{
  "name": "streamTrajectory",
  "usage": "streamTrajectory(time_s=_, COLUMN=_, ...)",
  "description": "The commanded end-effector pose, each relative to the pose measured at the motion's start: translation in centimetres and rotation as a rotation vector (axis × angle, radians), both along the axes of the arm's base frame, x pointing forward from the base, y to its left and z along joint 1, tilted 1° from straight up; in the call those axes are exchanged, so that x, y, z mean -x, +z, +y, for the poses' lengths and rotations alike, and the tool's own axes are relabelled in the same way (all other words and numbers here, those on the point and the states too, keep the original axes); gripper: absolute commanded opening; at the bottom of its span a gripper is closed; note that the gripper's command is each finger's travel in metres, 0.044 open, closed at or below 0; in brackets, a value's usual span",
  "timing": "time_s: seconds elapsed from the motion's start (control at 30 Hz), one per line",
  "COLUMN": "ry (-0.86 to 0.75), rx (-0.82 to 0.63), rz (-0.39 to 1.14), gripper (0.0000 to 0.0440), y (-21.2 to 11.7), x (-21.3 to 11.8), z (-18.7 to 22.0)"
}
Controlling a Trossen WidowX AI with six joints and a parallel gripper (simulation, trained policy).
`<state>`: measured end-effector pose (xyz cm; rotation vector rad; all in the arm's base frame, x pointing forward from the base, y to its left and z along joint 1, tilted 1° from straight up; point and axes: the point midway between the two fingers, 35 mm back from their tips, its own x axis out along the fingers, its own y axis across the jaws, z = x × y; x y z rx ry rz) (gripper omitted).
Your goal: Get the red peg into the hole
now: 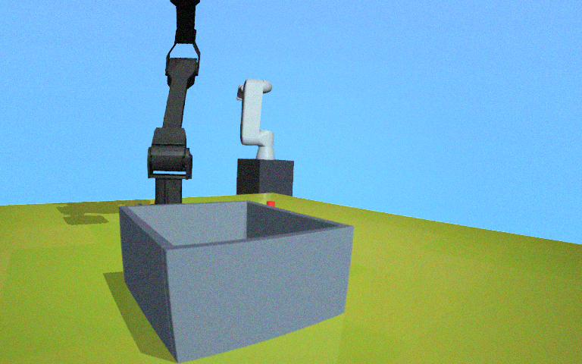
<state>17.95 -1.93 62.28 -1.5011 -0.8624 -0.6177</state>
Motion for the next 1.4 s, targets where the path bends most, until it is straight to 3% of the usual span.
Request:
streamTrajectory(time_s=0.0, ry=0.006, rx=-0.026, rz=0.022, gripper=0.0416, y=-0.4, x=-0.6, z=-0.4)
streamTrajectory(time_s=0.1, ry=0.038, rx=-0.100, rz=0.087, gripper=0.0440, y=-1.4, x=-2.1, z=-1.2)
streamTrajectory(time_s=0.77, ry=0.211, rx=-0.617, rz=0.513, gripper=0.0440, y=-11.2, x=-11.1, z=-4.8)
streamTrajectory(time_s=1.37, ry=0.261, rx=-1.111, rz=0.887, gripper=0.0440, y=-22.7, x=-15.6, z=-4.5)
